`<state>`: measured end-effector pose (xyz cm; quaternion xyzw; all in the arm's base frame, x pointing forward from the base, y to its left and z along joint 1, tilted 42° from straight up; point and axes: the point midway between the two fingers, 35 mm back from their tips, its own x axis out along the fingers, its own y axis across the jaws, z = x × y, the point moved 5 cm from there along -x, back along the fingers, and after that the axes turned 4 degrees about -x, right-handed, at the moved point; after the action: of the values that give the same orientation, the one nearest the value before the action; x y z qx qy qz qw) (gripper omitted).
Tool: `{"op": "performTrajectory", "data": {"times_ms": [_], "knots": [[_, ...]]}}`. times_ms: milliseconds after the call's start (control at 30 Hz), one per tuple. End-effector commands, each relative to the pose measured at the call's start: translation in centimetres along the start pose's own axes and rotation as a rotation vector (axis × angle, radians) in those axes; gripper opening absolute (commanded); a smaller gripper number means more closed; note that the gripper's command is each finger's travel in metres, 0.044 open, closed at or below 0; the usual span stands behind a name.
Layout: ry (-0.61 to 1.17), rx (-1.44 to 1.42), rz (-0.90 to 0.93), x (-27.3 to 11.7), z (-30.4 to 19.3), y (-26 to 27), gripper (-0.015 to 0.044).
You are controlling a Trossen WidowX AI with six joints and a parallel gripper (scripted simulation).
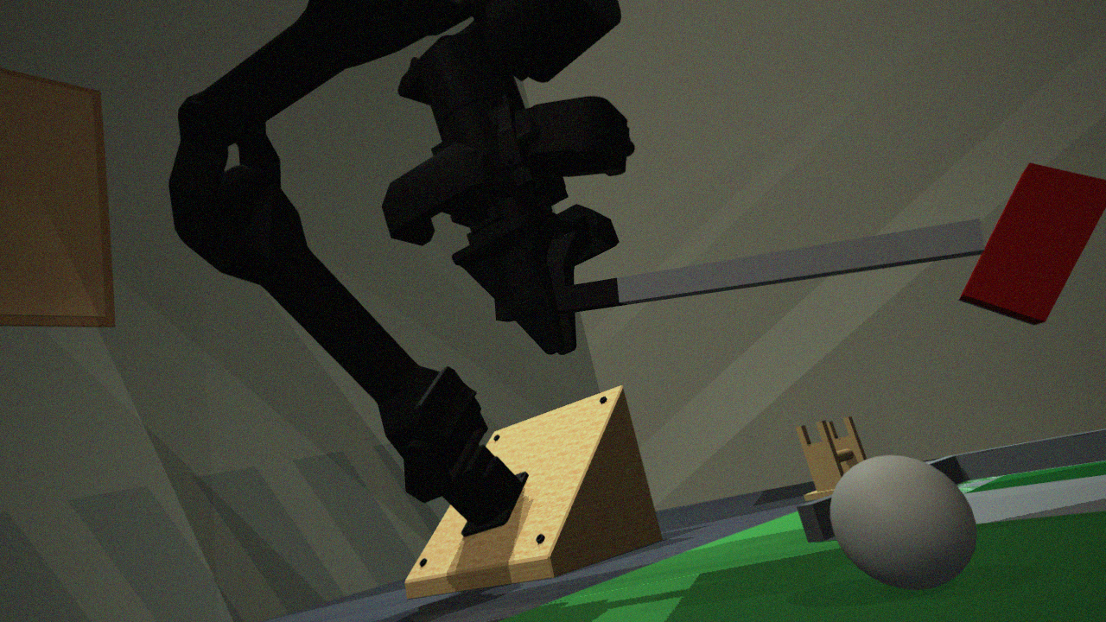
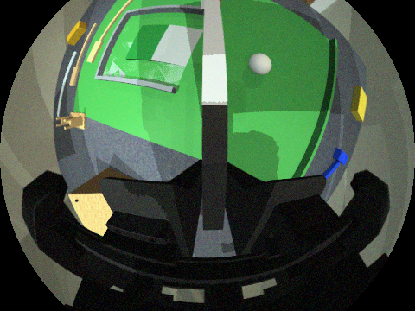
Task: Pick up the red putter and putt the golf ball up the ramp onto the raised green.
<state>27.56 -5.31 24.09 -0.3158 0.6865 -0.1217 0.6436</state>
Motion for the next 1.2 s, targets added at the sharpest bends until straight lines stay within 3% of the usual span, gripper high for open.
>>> {"op": "performTrajectory", "data": {"times_ms": [0, 233, 1167], "knots": [[0.015, 0.143, -0.035, -0.8, -2.5, -2.5, 0.0000], [0.061, 0.348, -0.092, -1.8, -7.0, -5.6, 0.0000], [0.061, 0.355, -0.097, 3.0, -7.5, -6.1, 0.0000]]}}
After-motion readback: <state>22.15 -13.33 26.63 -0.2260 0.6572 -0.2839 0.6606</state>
